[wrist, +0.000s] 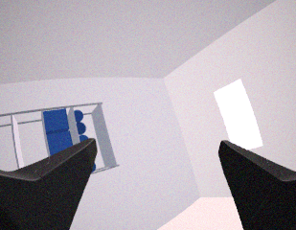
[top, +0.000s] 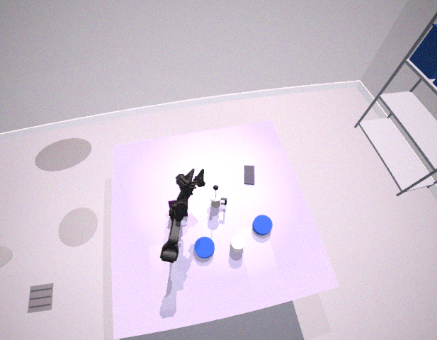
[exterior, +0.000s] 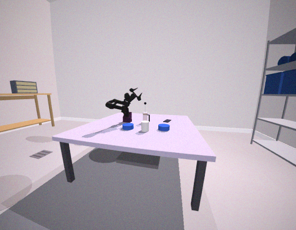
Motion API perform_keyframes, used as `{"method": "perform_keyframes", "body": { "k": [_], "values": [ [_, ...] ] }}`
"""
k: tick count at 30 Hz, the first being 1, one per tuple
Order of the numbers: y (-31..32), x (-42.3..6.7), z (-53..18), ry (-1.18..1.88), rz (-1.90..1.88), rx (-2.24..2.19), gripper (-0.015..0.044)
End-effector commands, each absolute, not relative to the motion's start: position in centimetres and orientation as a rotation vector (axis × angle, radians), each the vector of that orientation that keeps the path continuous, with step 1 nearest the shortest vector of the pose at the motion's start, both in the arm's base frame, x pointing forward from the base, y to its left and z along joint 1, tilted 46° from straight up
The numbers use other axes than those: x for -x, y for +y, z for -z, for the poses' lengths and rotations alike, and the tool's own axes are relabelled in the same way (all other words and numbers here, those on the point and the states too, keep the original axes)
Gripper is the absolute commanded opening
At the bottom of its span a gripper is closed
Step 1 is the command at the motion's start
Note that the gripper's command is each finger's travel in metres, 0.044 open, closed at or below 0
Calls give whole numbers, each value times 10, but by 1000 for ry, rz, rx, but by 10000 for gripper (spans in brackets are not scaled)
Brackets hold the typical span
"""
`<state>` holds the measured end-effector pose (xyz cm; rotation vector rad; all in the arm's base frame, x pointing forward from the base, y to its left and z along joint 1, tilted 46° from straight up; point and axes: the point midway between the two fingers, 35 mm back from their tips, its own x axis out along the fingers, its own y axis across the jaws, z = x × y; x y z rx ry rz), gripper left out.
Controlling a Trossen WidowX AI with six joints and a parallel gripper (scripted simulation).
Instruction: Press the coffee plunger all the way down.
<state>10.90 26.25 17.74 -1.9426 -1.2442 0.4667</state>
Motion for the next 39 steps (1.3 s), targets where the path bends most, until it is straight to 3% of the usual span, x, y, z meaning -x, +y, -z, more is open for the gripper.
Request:
{"method": "perform_keyframes", "body": {
  "k": [1, 5, 12, 23, 29, 39],
  "values": [
    [263, -110, -176, -1231, -483, 1937, 426],
    [274, -119, -159, -1036, -673, 1860, 440],
    [286, -137, -114, -371, -962, 1610, 440],
    [255, -150, -93, 441, -654, 1239, 440],
    [233, -153, -114, 561, -367, 1159, 440],
    [220, -157, -162, 497, -40, 932, 440]
  ]
}}
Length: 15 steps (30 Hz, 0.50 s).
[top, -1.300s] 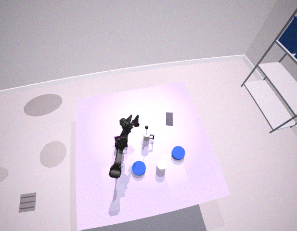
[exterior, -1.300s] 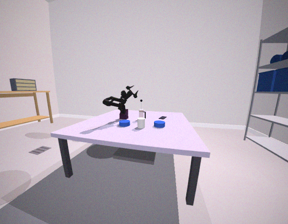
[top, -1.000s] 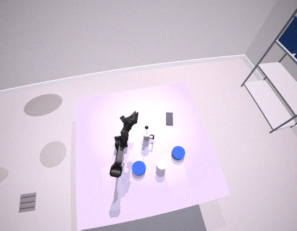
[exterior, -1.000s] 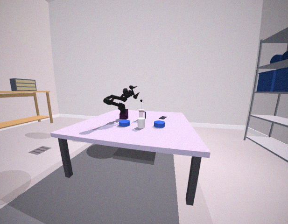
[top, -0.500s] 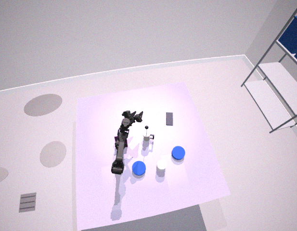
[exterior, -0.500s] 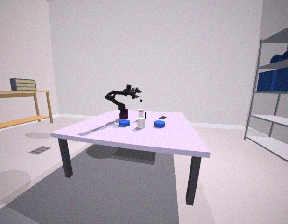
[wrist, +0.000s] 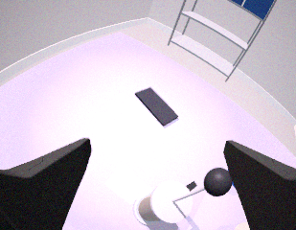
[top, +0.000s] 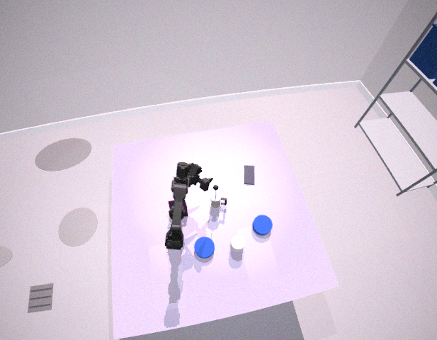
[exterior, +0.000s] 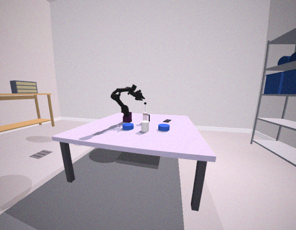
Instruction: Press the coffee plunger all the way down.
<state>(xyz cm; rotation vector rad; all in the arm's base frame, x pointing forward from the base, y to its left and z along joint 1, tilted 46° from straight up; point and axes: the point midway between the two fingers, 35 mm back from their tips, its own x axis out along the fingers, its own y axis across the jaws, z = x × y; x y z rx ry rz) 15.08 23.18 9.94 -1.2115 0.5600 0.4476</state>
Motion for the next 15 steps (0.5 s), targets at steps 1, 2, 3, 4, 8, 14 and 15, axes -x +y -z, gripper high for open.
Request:
{"method": "perform_keyframes", "body": {
  "k": [1, 2, 3, 4, 8, 14, 15],
  "values": [
    [220, -157, -165, 488, -18, 886, 440],
    [220, -157, -166, 483, -6, 855, 440],
    [220, -157, -167, 480, 1, 837, 440],
    [220, -157, -168, 478, 4, 830, 440],
    [210, -160, -157, 478, 5, 830, 440],
    [178, -165, -127, 476, 8, 829, 440],
    [176, -165, -125, 476, 8, 829, 440]
  ]
}}
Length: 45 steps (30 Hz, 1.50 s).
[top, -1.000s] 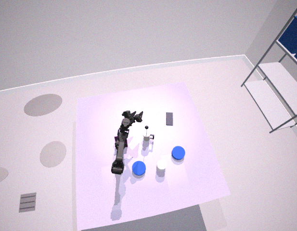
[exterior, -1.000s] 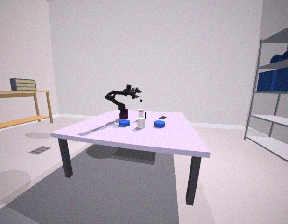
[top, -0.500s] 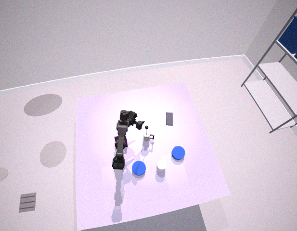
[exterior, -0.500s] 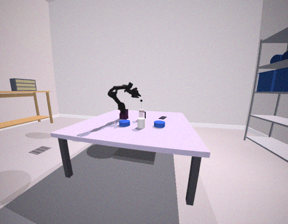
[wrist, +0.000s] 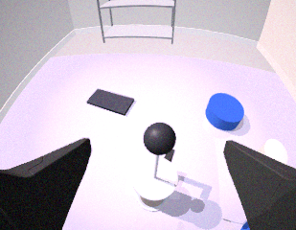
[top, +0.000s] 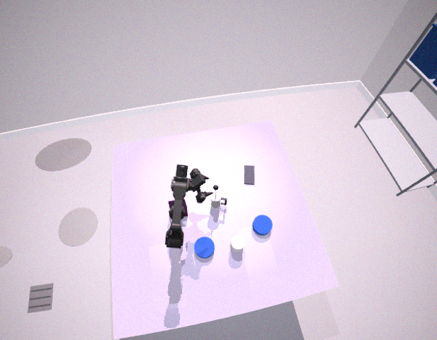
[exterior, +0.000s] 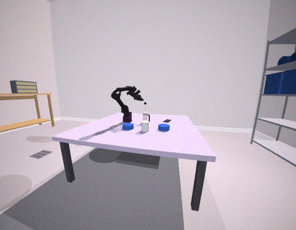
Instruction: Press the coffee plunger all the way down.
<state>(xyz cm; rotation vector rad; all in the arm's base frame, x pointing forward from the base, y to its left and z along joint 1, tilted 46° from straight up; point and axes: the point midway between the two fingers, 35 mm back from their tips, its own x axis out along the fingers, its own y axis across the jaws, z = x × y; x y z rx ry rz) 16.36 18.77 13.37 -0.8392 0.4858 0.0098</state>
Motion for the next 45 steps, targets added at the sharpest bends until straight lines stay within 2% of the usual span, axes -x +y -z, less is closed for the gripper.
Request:
{"method": "perform_keyframes", "body": {
  "k": [1, 32, 43, 45],
  "values": [
    [177, -165, -126, 476, 8, 829, 440],
    [169, -200, -110, 475, 8, 828, 440],
    [169, -200, -110, 475, 8, 828, 151],
    [169, -200, -110, 475, 8, 828, 138]
  ]
}}
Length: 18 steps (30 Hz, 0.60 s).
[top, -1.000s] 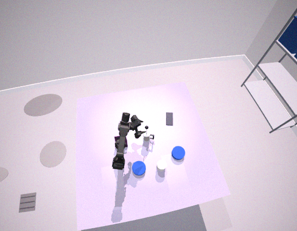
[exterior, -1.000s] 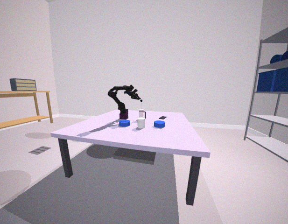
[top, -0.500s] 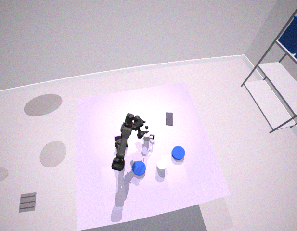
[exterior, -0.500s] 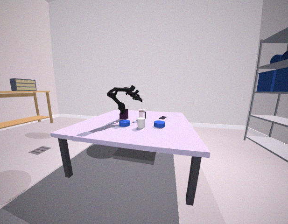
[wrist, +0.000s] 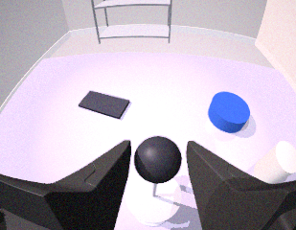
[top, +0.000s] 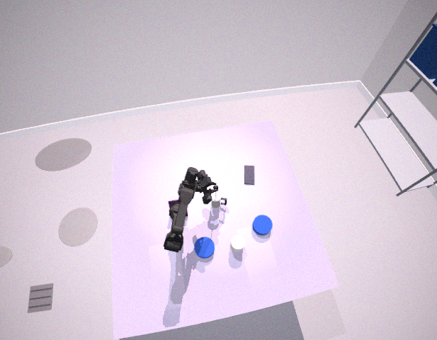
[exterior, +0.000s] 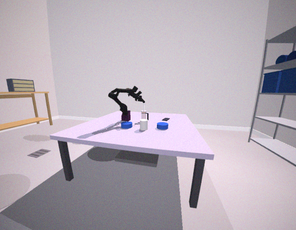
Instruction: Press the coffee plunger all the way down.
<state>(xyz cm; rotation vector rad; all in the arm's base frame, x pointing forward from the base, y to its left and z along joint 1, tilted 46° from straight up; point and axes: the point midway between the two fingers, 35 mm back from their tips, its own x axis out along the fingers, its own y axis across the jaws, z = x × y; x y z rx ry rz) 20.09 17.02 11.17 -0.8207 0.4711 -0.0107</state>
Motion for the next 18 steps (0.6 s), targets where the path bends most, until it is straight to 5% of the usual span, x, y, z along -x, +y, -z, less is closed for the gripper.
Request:
{"method": "perform_keyframes", "body": {
  "k": [1, 18],
  "values": [
    [169, -200, -110, 475, 8, 828, 131],
    [163, -203, -100, 479, 7, 827, 121]
  ]
}}
